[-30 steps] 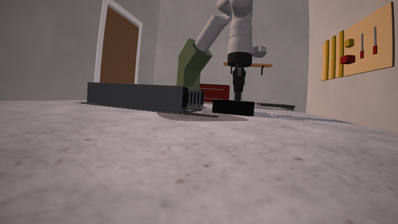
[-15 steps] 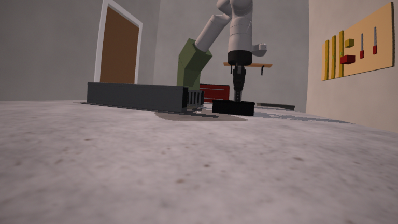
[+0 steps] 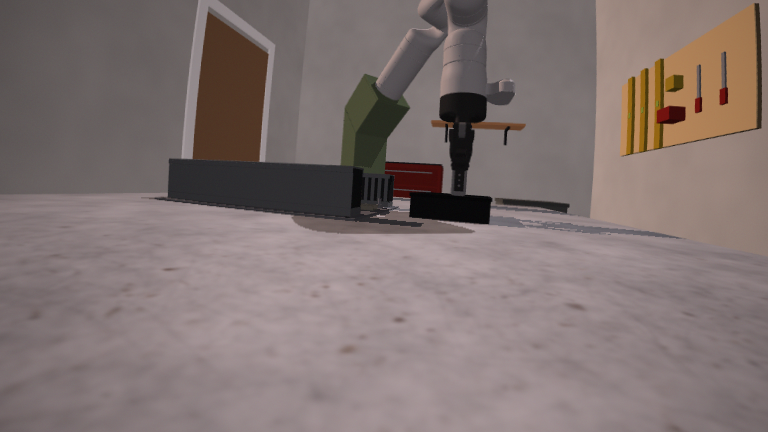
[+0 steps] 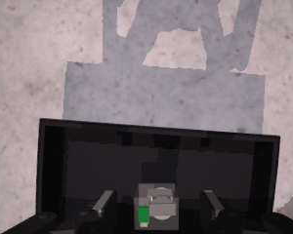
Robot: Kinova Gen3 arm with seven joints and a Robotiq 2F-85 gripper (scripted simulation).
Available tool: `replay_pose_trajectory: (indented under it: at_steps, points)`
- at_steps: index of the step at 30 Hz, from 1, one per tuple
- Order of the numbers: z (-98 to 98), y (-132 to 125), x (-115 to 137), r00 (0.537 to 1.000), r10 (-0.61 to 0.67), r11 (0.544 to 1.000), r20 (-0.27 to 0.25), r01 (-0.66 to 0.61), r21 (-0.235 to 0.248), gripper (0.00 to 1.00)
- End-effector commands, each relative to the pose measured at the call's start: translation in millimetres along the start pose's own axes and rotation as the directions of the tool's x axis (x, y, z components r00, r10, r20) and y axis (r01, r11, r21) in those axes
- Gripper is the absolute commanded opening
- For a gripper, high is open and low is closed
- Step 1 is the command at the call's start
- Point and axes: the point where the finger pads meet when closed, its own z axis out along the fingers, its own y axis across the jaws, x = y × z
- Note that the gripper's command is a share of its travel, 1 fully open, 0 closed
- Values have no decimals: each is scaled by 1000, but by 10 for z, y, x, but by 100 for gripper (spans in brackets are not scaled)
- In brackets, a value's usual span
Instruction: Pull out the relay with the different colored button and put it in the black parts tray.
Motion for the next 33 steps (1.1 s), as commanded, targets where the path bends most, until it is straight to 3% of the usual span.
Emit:
replay_pose_trajectory:
  at_steps: [1, 33]
  points:
    - [-31, -9, -22, 1000, 4, 1000, 6, -4, 4, 61]
    - [-158, -9, -22, 1000, 4, 1000, 6, -4, 4, 61]
